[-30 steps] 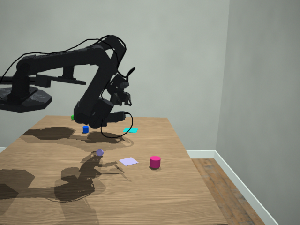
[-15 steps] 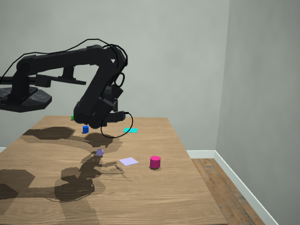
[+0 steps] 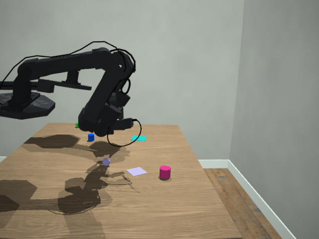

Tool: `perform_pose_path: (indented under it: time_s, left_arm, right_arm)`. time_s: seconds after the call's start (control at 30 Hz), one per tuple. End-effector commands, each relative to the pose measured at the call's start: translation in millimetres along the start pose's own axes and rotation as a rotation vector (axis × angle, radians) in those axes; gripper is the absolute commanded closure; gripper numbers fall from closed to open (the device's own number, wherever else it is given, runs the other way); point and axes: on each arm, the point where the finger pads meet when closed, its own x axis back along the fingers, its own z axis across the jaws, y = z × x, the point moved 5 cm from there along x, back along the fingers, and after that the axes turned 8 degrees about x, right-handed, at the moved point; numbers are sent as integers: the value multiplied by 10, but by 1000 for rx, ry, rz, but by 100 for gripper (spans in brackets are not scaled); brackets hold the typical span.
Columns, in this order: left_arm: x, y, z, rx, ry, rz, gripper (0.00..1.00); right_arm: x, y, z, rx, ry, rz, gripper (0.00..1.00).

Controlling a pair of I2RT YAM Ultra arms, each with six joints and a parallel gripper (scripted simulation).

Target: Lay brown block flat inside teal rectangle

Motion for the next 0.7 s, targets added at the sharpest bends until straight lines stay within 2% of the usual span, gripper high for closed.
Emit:
perform_pose_path:
  time_s: [0.0,0.67]
  left_arm:
    - [-39,0,-30,-3,-31,-18,36]
    - [-395,79,31,-15,-31,8,36]
  right_arm:
    - [7,36,-26,12,3,-9,73]
    - [7,36,-26,12,3,-9,73]
